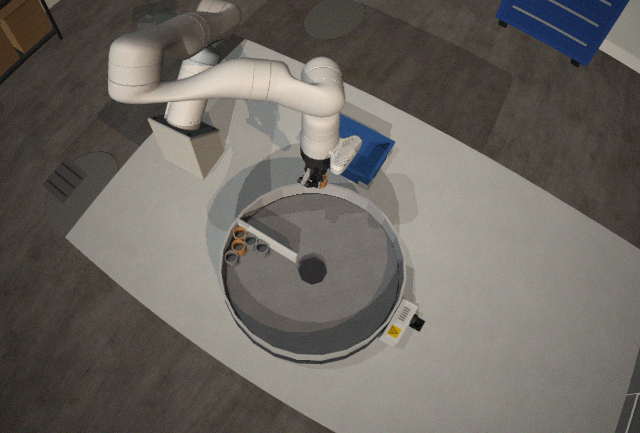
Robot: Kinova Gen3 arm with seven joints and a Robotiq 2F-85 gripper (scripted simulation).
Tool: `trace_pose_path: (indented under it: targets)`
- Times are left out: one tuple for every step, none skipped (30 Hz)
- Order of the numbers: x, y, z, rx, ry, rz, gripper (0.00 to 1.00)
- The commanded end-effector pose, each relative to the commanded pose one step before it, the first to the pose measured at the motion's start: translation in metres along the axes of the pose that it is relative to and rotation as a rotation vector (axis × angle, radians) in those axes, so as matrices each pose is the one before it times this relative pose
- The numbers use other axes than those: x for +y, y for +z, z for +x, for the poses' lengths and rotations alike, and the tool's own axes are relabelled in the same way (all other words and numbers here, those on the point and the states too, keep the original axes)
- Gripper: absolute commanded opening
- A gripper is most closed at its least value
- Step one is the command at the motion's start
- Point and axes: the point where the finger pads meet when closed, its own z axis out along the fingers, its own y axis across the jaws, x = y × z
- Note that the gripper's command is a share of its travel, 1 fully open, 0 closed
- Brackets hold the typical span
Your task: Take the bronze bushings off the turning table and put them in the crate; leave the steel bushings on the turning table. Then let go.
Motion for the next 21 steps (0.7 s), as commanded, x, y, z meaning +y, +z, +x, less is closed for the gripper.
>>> trace_pose_path:
  targets:
    - [-0.00122,0.00031,0.00047,-0.00208,-0.00462,-0.00343,0.0]
    - [0.0,0.0,0.0,0.0,0.0,0.0,0.0]
    - [0.0,0.0,0.0,0.0,0.0,0.0,0.0]
    - [0.0,0.0,0.0,0.0,0.0,0.0,0.0]
    - [0.0,0.0,0.0,0.0,0.0,0.0,0.0]
    - [-0.01054,-0.00025,0.0028,0.0008,0.00102,0.00047,0.0]
    - [-0.01086,0.0,0.00282,0.0,0.0,-0.00001,0.0]
    - [-0.01086,0.0,0.00282,0.0,0.0,-0.00001,0.0]
    - [-0.01086,0.0,0.00282,0.0,0.0,-0.00001,0.0]
    - [-0.01086,0.0,0.00282,0.0,0.0,-0.00001,0.0]
    - [0.0,0.0,0.0,0.0,0.0,0.0,0.0]
    - [0.0,0.0,0.0,0.0,0.0,0.0,0.0]
    - [0.0,0.0,0.0,0.0,0.0,0.0,0.0]
    - [0.0,0.0,0.0,0.0,0.0,0.0,0.0]
    - [0.0,0.0,0.0,0.0,0.0,0.0,0.0]
    - [0.0,0.0,0.0,0.0,0.0,0.0,0.0]
    - [0.0,0.0,0.0,0.0,0.0,0.0,0.0]
    - [0.0,0.0,0.0,0.0,0.0,0.0,0.0]
    - [0.0,0.0,0.0,0.0,0.0,0.0,0.0]
    - [0.0,0.0,0.0,0.0,0.0,0.0,0.0]
    - [0.0,0.0,0.0,0.0,0.0,0.0,0.0]
